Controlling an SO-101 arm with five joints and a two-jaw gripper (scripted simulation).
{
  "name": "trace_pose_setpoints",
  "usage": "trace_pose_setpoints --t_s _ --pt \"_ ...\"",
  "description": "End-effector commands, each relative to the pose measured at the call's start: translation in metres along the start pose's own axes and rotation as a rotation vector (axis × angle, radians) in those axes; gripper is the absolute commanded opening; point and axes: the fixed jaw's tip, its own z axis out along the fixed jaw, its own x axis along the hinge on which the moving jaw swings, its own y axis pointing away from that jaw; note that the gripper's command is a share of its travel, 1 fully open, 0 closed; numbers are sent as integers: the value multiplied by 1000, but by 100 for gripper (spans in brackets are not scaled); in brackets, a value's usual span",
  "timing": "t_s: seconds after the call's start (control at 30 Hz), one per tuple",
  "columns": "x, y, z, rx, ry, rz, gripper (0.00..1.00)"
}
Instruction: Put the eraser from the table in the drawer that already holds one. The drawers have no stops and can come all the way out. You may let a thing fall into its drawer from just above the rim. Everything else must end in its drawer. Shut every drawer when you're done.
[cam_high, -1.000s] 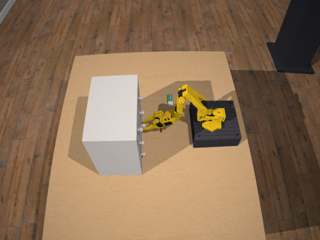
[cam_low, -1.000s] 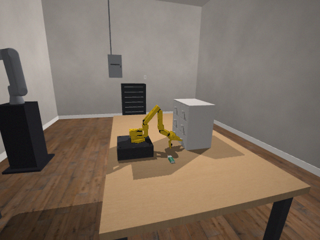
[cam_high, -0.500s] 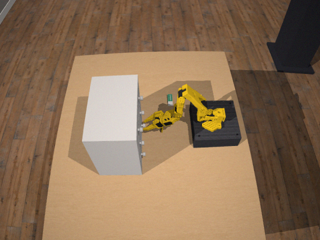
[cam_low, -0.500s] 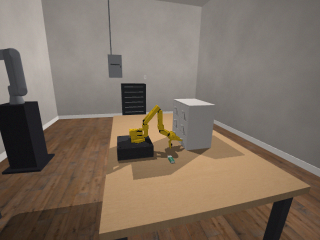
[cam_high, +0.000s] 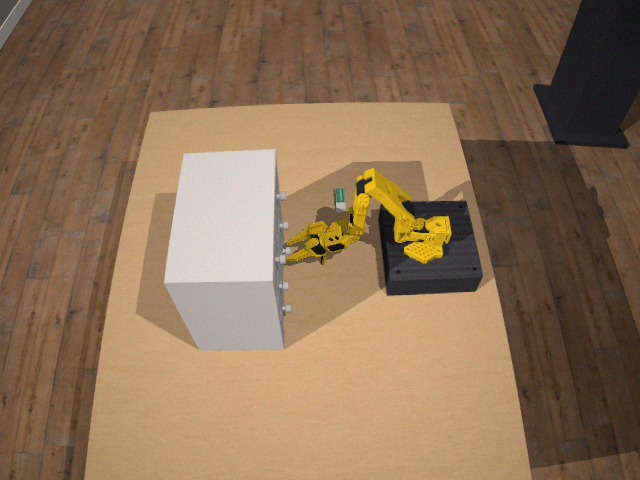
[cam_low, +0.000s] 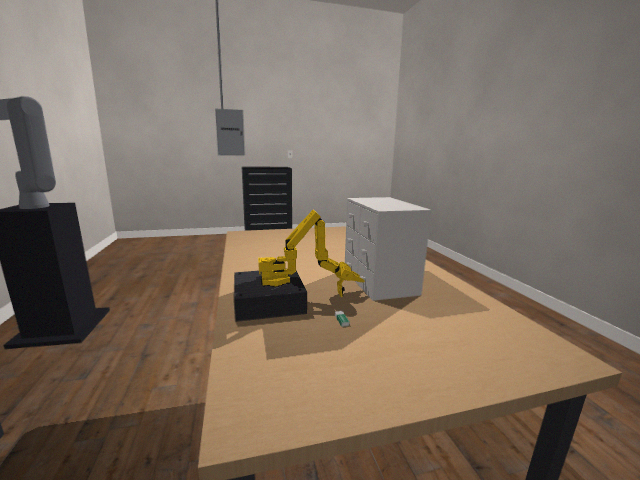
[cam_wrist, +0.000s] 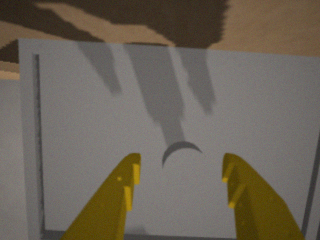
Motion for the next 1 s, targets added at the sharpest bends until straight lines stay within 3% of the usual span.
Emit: trace_pose_setpoints --t_s 0.0,0.97 --pt "-6 -4 1 12 -16 -2 21" --pt "-6 -4 1 12 -16 -2 5"
